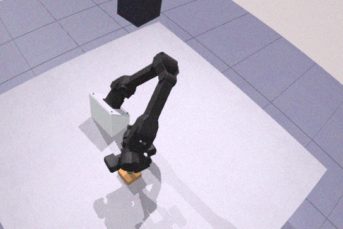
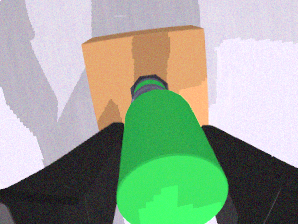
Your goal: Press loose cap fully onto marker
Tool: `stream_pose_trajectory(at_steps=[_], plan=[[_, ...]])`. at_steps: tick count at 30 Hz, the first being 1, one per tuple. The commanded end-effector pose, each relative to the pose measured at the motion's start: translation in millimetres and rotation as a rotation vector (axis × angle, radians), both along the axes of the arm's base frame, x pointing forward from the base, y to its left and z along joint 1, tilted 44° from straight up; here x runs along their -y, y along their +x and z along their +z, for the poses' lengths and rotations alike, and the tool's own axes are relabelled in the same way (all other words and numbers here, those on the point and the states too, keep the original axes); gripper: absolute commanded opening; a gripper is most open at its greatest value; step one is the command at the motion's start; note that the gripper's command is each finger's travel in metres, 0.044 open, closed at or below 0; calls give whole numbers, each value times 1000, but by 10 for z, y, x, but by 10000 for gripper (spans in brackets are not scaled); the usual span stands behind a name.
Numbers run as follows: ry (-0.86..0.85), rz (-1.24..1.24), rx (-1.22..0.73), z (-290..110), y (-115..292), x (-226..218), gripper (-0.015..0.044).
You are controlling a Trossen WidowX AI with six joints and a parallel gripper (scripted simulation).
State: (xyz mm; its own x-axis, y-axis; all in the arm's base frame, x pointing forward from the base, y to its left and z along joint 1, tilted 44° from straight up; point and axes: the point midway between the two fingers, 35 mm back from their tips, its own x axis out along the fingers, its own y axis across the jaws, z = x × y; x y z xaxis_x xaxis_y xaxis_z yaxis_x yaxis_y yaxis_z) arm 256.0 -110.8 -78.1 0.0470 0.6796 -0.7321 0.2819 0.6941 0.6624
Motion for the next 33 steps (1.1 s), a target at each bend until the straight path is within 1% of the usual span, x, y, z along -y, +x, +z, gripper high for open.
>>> stream_pose_trajectory(at_steps=[1,9,19,33], plan=[[6,1,-1,-61,9,-80,0],[7,2,-1,-141,10,-165,0],[7,2,-1,-144,9,-168,0],[5,7,2,-141,9,-161,368]])
